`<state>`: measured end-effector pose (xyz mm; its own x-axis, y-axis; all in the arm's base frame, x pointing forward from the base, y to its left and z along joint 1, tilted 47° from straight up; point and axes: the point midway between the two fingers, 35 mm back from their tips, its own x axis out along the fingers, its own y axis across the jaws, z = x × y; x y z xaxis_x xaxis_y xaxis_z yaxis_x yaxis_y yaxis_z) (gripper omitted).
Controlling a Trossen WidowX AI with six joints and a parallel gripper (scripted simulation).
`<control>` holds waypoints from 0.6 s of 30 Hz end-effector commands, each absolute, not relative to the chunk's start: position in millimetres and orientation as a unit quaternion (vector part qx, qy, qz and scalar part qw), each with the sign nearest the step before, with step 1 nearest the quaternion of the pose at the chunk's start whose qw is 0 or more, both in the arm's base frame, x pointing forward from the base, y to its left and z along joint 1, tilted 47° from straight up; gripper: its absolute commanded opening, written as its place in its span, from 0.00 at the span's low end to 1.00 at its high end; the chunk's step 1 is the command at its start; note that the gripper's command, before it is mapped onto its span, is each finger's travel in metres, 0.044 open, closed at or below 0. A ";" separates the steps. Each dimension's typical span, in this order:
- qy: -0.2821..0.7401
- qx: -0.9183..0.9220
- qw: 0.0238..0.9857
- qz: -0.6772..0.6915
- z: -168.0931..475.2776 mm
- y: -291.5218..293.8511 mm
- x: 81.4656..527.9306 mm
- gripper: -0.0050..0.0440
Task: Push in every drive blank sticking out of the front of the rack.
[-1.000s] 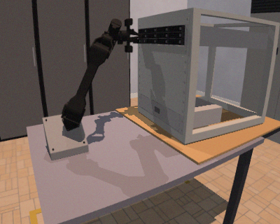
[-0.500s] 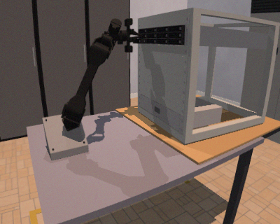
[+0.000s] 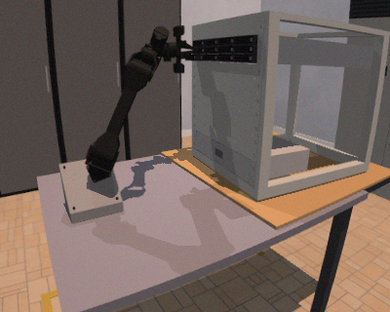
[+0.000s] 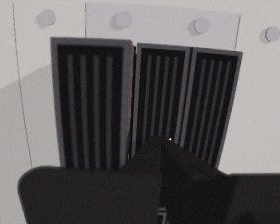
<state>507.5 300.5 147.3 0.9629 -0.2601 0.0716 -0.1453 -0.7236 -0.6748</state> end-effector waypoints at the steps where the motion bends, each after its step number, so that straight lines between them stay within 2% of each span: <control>1: 0.107 -0.923 0.360 -0.085 153.7 306.8 487.8 0.00; 6: 0.107 -0.923 0.360 -0.085 151.5 313.6 459.8 0.00; 18: 0.107 -0.923 0.360 -0.085 151.3 314.4 456.5 0.00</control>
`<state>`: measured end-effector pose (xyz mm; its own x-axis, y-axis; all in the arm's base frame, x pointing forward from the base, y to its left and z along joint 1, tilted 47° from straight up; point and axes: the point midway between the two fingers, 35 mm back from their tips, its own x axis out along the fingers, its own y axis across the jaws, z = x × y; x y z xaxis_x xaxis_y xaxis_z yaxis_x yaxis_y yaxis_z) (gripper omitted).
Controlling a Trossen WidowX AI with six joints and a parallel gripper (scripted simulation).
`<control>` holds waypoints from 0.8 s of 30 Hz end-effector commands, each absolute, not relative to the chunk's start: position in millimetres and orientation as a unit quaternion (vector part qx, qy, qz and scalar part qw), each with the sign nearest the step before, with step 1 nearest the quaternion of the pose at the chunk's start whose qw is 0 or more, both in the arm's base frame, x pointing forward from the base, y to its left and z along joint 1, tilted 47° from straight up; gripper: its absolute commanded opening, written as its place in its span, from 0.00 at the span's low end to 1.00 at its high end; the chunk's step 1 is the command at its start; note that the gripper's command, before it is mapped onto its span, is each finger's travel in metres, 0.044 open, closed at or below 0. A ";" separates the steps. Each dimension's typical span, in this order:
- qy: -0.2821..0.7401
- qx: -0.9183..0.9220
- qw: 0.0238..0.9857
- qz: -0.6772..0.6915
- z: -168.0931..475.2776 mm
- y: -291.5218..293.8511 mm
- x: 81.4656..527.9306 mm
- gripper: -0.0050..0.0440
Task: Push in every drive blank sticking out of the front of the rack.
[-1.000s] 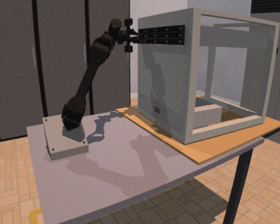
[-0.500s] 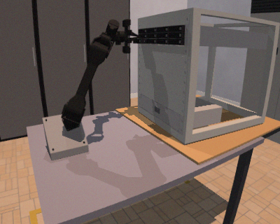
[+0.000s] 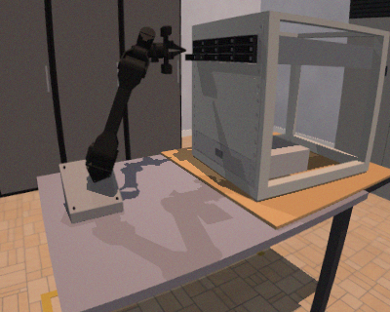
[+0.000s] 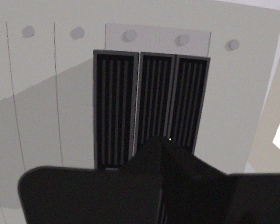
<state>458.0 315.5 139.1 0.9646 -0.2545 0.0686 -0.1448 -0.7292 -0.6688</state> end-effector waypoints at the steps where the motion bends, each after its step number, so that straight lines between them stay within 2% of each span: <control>1: 0.107 -0.923 0.360 -0.085 151.3 314.4 456.5 0.00; 24: 0.107 -0.923 0.360 -0.085 149.3 311.9 455.2 0.00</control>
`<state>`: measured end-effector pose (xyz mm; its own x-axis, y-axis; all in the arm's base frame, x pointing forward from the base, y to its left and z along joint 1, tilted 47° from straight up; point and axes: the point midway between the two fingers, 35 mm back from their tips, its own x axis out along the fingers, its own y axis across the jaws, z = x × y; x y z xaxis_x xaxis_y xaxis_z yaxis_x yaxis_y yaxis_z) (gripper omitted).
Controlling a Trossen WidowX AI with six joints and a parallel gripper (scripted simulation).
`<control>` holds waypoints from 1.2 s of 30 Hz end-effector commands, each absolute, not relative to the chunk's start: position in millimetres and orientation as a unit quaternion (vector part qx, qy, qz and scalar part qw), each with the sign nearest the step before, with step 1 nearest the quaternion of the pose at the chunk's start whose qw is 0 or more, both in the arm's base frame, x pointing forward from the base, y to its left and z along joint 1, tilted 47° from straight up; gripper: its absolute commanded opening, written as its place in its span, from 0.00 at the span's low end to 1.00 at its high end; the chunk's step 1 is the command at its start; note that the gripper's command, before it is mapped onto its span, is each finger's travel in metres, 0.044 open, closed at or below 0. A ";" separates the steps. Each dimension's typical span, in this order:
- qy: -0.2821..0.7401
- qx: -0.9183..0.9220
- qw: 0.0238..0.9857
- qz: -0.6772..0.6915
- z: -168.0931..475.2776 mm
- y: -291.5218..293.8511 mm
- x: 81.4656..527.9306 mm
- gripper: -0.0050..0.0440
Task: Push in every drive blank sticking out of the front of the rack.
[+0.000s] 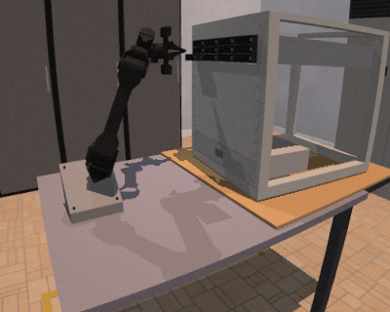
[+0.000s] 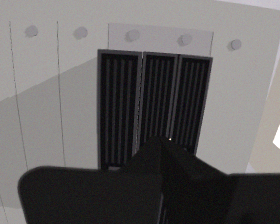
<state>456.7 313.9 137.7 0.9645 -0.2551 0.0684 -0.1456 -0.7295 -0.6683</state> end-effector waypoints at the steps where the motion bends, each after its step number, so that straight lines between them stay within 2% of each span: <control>1: 0.107 -0.923 0.360 -0.085 147.4 309.3 453.9 0.00; 9: 0.107 -0.923 0.360 -0.085 135.6 293.7 446.1 0.00; 15: 0.107 -0.923 0.360 -0.085 136.8 289.7 461.1 0.00; 36: 0.107 -0.923 0.360 -0.085 136.9 289.4 462.3 0.00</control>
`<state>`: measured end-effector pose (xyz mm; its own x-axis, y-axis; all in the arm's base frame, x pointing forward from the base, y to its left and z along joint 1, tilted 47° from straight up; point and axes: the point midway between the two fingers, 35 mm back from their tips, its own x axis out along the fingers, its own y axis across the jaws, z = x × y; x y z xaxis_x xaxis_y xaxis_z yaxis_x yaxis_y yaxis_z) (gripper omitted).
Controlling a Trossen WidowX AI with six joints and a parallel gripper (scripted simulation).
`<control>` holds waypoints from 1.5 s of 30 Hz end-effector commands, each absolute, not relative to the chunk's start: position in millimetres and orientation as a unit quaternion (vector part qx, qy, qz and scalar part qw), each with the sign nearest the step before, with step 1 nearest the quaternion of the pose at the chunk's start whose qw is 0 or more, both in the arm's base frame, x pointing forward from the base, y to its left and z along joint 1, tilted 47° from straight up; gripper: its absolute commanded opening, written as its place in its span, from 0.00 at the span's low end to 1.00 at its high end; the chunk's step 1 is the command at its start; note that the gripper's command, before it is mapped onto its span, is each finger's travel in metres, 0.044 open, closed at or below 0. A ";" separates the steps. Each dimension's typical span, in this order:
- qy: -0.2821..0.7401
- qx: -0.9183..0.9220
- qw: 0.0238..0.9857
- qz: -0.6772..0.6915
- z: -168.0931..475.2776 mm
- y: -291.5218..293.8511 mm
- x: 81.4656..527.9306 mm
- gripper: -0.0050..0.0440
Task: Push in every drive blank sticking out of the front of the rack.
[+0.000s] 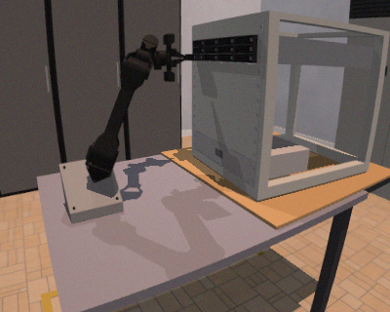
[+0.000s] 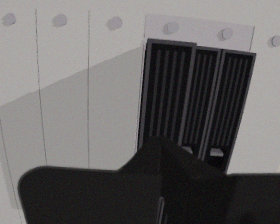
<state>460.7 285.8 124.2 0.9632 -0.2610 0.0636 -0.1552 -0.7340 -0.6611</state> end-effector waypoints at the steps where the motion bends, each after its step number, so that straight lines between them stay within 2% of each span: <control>1: 0.107 -0.923 0.360 -0.085 136.9 289.4 462.3 0.00; 45: 0.107 -0.923 0.360 -0.085 132.5 291.9 475.5 0.00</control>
<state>472.1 289.0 124.6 0.9633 -0.2600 0.0675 -0.1503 -0.7300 -0.6667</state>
